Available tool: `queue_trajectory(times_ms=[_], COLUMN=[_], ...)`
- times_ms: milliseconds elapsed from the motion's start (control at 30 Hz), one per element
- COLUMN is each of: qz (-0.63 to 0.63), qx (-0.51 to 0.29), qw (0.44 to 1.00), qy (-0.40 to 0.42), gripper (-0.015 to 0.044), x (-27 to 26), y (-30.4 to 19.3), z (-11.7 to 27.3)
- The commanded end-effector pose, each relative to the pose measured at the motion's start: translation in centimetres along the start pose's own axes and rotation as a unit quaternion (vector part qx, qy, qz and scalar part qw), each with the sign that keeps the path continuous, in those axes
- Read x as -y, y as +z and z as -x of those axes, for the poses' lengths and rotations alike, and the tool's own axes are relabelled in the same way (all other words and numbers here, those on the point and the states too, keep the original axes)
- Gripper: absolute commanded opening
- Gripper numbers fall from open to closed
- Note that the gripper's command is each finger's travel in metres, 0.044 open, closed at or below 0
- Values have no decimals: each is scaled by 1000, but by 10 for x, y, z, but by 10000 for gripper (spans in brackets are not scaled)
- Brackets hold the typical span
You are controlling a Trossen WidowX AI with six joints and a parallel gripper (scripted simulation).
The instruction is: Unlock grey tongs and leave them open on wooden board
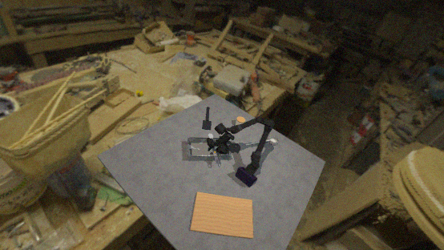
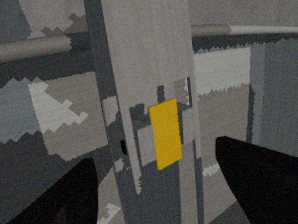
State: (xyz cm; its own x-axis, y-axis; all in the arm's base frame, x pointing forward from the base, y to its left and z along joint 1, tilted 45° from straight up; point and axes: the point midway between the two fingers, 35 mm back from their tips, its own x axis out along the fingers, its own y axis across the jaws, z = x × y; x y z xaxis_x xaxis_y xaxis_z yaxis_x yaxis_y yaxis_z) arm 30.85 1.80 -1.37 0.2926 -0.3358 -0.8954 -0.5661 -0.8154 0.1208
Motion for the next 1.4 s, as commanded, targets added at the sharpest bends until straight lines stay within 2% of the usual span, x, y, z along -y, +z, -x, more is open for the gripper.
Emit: queue_trajectory(times_ms=[0,33,267,533,767,967,1367], qz=[2,2,0,0,0,2,2], qx=[3,3,0,0,1,4,5], qw=[1000,1000,1000,1000,1000,1000,1000], qy=[-1,-1,0,0,0,-2,-1], gripper=[260,260,76,23,-150,-150,-150], x=[-1,-1,-1,-1,4,36,38], y=[3,3,0,0,0,1,1], z=[-7,-7,-3,-3,3,61,63])
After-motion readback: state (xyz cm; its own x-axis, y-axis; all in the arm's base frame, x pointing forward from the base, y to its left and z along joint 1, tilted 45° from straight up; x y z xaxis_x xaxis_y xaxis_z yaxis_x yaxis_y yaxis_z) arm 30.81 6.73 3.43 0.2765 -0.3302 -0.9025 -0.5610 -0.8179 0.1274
